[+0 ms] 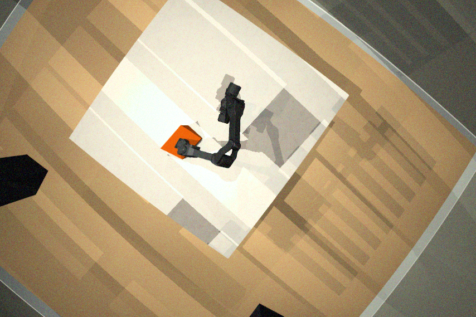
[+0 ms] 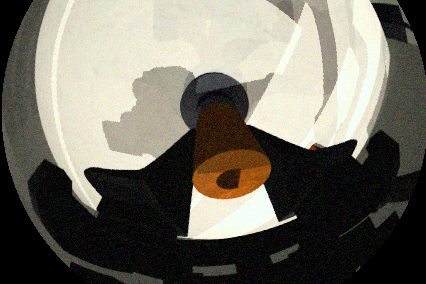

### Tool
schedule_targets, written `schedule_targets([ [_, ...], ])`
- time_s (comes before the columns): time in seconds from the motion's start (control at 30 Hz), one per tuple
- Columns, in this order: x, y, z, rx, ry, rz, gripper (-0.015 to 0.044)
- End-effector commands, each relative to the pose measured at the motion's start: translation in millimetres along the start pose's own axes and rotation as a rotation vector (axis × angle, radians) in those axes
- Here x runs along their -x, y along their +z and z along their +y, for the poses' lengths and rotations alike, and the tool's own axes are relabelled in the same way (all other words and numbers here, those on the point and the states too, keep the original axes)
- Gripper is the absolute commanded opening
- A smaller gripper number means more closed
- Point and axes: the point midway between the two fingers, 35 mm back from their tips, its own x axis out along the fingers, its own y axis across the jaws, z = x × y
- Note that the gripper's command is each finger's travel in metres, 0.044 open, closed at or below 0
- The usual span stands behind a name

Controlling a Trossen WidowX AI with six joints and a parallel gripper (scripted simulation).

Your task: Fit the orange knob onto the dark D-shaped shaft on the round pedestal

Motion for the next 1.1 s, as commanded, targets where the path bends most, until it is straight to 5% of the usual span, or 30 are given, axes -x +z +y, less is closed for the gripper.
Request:
schedule_targets([
  [0.0, -1, 1, 0, 0.000, 0.002, -0.003, 0.0000],
  [1.07, -16, 1, -1, -0.001, 0.001, -0.004, 0.0000],
])
